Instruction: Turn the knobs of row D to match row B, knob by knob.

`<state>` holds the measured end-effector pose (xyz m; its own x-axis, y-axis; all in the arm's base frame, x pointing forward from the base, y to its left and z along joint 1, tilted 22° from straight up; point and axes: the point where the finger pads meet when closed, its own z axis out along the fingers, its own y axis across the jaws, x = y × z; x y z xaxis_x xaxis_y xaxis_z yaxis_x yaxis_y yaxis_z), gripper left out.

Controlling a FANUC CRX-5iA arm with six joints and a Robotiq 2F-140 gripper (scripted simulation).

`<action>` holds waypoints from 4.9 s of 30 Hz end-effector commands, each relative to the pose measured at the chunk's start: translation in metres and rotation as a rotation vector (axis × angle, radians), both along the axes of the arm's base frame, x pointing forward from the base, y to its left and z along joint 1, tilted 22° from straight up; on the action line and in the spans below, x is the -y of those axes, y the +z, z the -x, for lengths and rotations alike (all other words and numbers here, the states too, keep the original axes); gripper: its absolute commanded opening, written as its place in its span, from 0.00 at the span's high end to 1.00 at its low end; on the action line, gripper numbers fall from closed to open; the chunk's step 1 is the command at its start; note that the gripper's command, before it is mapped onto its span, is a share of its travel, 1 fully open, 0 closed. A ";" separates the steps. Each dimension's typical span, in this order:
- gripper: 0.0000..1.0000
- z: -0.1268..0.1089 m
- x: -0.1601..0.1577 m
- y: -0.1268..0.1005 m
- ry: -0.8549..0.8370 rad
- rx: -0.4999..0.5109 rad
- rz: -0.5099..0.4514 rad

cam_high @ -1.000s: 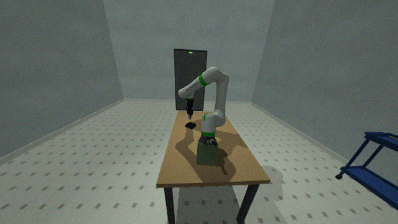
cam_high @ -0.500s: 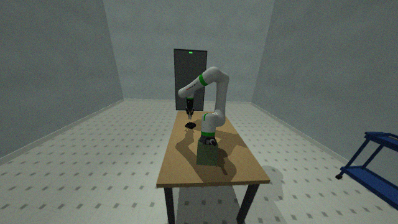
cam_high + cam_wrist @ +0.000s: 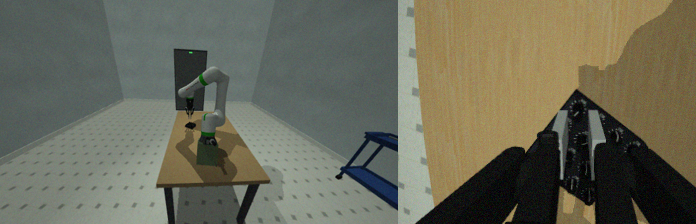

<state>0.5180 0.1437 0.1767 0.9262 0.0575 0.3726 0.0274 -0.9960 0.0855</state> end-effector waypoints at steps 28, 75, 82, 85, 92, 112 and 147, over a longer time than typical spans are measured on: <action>0.88 0.002 0.000 0.005 0.782 -0.064 0.305; 0.88 0.002 0.000 0.004 0.789 -0.064 0.308; 0.88 0.001 0.000 0.001 0.790 -0.064 0.308; 0.88 0.000 0.000 -0.001 0.790 -0.064 0.308; 0.88 -0.003 0.001 -0.008 0.790 -0.064 0.308; 0.88 -0.011 0.002 -0.027 0.790 -0.064 0.308; 0.88 -0.015 0.003 -0.035 0.790 -0.064 0.308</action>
